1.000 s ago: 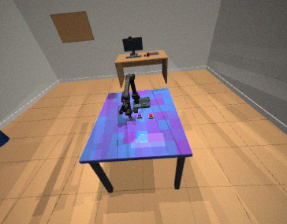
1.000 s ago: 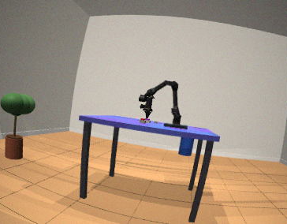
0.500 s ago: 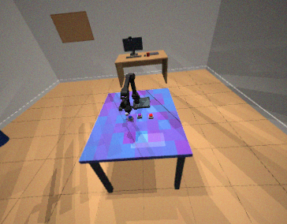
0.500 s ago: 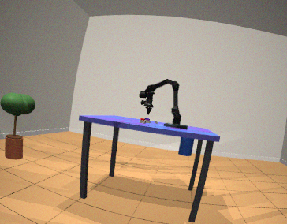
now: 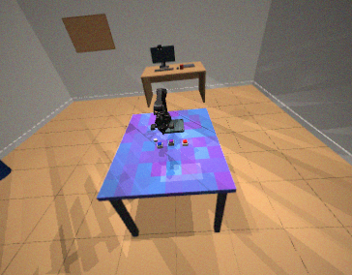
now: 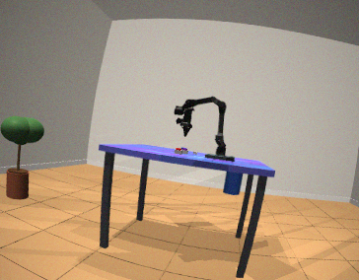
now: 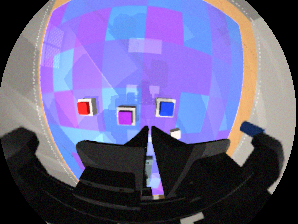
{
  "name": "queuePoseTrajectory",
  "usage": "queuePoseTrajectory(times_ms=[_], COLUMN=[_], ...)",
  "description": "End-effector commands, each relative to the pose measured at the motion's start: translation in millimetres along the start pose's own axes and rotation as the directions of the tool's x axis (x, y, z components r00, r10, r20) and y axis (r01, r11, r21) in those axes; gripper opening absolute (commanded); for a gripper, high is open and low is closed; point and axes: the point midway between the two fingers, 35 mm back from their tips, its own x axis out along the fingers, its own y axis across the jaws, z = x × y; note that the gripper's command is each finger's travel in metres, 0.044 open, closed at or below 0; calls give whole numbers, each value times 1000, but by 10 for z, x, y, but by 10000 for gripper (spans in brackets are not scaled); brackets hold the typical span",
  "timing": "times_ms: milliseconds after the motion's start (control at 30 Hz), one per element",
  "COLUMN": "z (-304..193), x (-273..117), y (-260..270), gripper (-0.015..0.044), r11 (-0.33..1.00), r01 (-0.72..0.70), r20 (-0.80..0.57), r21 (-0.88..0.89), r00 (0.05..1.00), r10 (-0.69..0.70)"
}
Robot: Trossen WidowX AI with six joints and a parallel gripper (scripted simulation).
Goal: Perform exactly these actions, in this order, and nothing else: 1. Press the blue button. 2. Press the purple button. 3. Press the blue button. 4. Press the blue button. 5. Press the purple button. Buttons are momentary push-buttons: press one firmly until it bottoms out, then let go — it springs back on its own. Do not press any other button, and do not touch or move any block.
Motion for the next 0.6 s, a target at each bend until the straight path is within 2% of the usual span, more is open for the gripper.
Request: queuePoseTrajectory(times_ms=[0, 200, 400, 567], z=[-177, -210, -210, -211], x=[-18, 3, 581, 603], y=[445, 519, 521, 520], gripper=[20, 20, 20, 20], r11=[1000, 1000, 1000, 1000], r01=[-3, -4, -4, -4], r20=[1, 1, 1, 1], r21=[-5, -4, -4, -5], r00=[1000, 1000, 1000, 1000], r10=[3, 4, 4, 4])
